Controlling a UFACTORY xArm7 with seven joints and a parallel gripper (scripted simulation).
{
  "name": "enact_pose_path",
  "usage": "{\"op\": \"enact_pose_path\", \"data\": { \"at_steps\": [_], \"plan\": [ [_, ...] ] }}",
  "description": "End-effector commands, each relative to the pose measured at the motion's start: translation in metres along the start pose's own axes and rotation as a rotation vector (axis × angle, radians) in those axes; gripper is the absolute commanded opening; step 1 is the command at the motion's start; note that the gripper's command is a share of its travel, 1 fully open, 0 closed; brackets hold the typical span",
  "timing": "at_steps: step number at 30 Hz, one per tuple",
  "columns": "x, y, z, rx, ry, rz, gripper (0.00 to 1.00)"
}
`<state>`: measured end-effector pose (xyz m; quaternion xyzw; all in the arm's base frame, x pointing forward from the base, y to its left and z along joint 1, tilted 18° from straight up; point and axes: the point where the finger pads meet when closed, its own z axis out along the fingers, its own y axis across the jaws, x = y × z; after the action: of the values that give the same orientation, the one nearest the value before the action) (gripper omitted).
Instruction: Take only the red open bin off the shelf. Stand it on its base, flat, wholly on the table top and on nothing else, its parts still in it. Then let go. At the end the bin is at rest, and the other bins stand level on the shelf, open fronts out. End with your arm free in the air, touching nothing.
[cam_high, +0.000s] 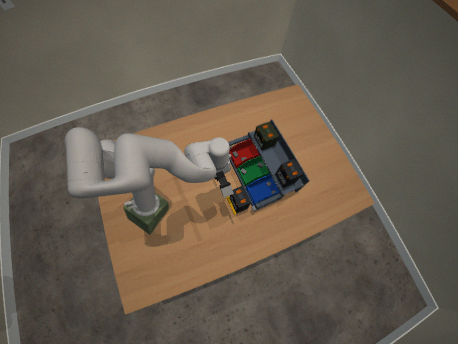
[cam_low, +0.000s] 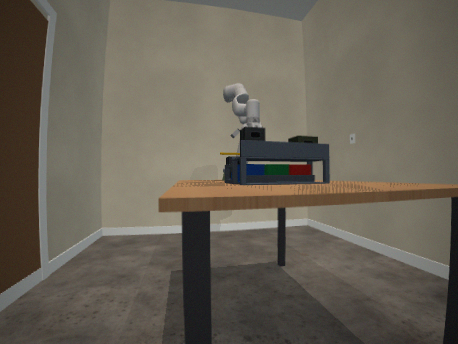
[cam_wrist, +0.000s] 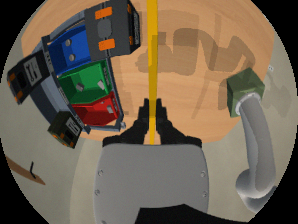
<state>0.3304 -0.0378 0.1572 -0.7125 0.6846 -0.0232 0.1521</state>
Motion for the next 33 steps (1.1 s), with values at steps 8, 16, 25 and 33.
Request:
{"op": "enact_pose_path", "data": {
  "at_steps": [8,16,25,33],
  "plan": [
    [0.001,0.006,-0.004,0.01,0.003,0.001,0.0],
    [0.001,0.045,-0.004,0.01,0.003,0.001,0.0],
    [0.001,0.045,-0.004,0.01,0.003,0.001,0.0],
    [0.001,0.1,-0.003,0.009,0.003,0.001,0.0]
  ]
}}
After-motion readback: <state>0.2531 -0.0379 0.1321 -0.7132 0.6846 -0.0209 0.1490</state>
